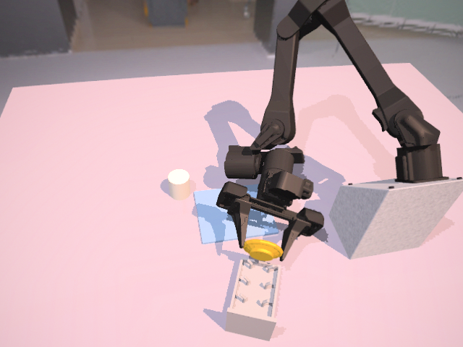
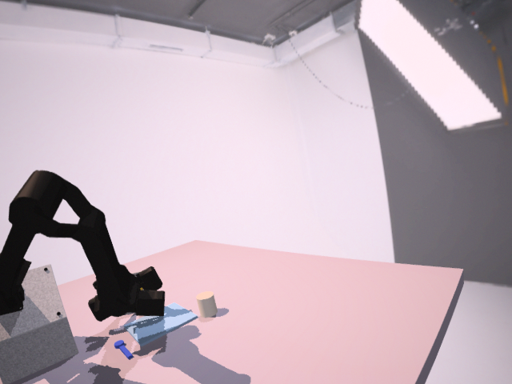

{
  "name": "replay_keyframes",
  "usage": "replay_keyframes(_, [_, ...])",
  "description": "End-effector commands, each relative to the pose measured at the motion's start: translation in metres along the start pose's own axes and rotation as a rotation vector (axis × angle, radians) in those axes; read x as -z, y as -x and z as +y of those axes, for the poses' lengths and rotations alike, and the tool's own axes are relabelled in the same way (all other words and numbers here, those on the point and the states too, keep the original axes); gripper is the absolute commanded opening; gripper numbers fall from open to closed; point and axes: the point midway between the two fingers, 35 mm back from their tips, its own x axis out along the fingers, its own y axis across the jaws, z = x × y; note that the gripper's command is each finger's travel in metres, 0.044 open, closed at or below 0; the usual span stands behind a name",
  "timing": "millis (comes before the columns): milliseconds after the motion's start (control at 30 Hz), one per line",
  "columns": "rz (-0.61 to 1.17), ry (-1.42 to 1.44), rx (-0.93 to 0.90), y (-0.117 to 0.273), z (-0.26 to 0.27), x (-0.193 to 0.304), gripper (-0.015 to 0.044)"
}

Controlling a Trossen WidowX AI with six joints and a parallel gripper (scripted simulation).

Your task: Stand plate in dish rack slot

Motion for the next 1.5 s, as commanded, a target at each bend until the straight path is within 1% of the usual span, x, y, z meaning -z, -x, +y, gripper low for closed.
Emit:
replay_keyframes(0, [0.0,-0.008,-0.004,-0.003,0.002,-0.001,0.0])
replay_keyframes(133, [0.0,-0.001,0.0,-0.014,0.001,-0.003,0.0])
replay_keyframes(333, [0.0,0.0,0.001,-0.016,0.0,-0.003,0.0])
replay_keyframes(467, [0.0,0.006,0.004,-0.027,0.001,-0.006,0.0])
replay_keyframes(600, [0.0,0.007,0.004,-0.028,0.001,-0.004,0.0])
replay_keyframes(733, [0.001,0.014,0.008,-0.032,0.006,0.013,0.0])
replay_keyframes(1267, [-0.003,0.0,0.002,-0.031,0.01,0.01,0.0])
replay_keyframes(1467, [-0.002,0.003,0.003,-0.031,0.009,0.01,0.0157])
